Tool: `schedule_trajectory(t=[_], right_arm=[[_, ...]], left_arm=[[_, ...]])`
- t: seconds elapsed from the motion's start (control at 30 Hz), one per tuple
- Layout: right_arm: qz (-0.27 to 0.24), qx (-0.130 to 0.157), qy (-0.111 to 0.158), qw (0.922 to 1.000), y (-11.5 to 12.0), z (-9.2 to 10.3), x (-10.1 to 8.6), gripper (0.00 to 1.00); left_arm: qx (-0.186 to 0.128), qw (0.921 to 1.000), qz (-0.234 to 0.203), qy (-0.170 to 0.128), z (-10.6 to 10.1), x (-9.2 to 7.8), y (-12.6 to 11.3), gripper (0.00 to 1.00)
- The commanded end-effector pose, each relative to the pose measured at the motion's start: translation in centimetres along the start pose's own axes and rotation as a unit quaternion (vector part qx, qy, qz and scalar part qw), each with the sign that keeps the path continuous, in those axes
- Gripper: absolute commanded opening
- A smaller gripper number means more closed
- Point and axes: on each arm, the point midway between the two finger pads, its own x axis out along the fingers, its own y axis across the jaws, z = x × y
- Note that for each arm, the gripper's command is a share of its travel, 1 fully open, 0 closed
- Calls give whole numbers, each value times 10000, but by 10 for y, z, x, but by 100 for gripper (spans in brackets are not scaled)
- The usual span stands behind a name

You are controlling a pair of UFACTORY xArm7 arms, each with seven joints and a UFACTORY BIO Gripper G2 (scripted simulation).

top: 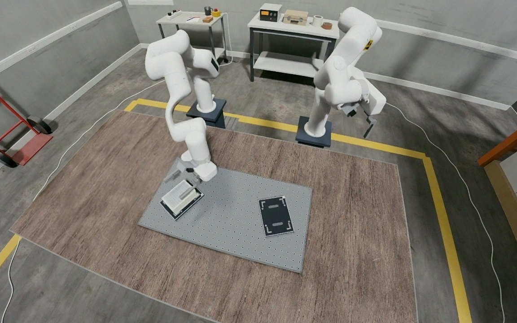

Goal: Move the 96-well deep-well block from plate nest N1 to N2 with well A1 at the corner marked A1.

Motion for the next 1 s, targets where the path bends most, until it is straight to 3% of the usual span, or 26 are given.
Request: schedule_trajectory(t=[0.0,0.5,0.7,0.9,0.97], right_arm=[[0,18,-15,10000,1,4,1,37],[0,18,-14,10000,1,4,1,37],[999,16,-16,9950,14,21,-19,37],[1987,13,-17,9801,28,39,-39,37],[1987,13,-17,9801,28,39,-39,37]], left_arm=[[-1,10000,12,-7,0,-1,0,100],[-1,10000,12,-7,0,-1,0,100],[-1,10000,12,-7,0,-1,0,100],[-1,10000,12,-7,0,-1,0,100],[-1,10000,12,-7,0,-1,0,100]])
